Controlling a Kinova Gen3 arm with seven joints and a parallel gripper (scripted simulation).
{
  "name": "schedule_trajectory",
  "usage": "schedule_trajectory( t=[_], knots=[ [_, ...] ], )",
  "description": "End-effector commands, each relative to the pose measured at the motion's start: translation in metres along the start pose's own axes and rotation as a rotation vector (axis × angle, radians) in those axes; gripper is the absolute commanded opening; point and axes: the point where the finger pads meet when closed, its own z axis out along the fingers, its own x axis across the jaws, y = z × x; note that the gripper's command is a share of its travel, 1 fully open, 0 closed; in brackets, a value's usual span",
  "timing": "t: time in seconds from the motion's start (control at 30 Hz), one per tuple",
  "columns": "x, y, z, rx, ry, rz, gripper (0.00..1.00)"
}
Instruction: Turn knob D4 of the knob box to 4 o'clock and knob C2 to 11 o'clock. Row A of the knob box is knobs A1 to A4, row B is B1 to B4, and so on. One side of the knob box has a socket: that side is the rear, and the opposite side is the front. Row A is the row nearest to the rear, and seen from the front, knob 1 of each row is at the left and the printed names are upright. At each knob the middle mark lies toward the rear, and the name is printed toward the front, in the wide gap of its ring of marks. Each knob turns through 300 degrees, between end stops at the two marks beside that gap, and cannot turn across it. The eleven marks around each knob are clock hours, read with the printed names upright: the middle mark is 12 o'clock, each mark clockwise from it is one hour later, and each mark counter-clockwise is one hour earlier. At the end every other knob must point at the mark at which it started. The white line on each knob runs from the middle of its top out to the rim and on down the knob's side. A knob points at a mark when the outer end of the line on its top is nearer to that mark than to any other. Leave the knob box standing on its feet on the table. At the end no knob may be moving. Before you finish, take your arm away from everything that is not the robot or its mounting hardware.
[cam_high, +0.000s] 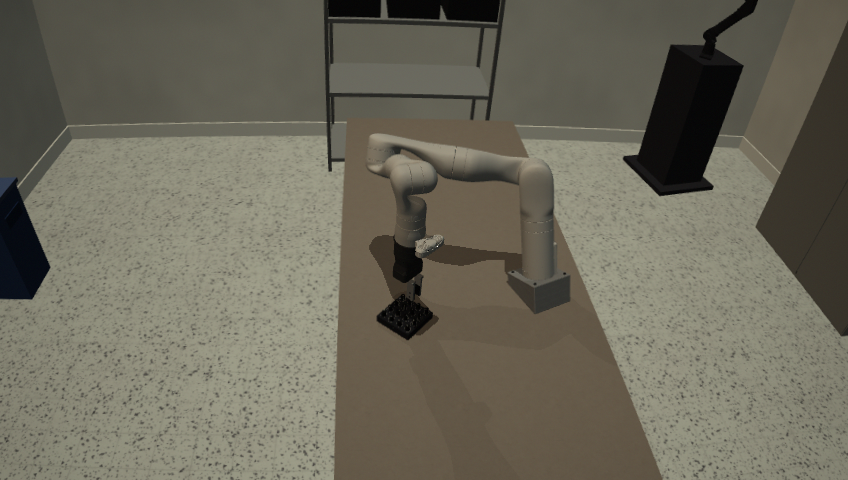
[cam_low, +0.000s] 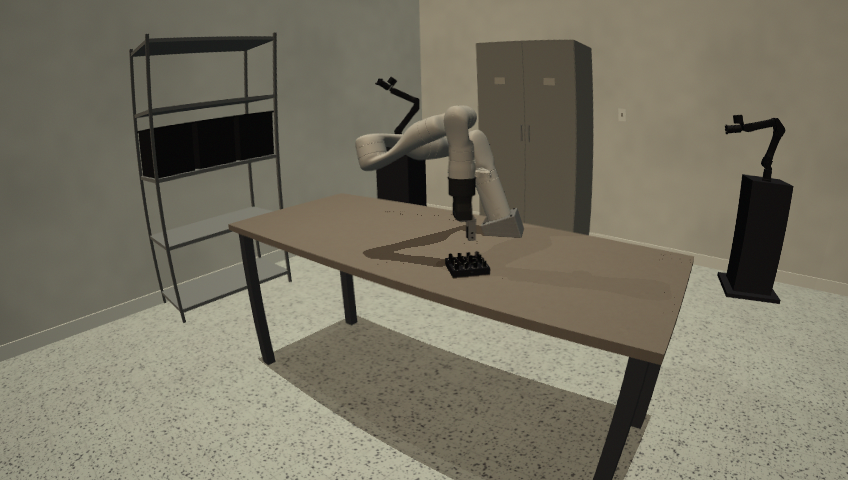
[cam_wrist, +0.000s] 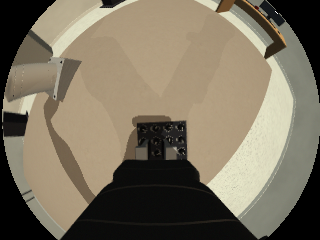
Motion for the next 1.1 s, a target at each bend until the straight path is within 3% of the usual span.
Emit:
schedule_trajectory(
  t=[0.0,1.07],
  knots=[
    [0.0003,0.0001,-0.0007,-0.001,0.001,0.0,0.46],
    [0.0005,0.0002,0.0074,0.0,-0.001,-0.002,0.46]
  ],
)
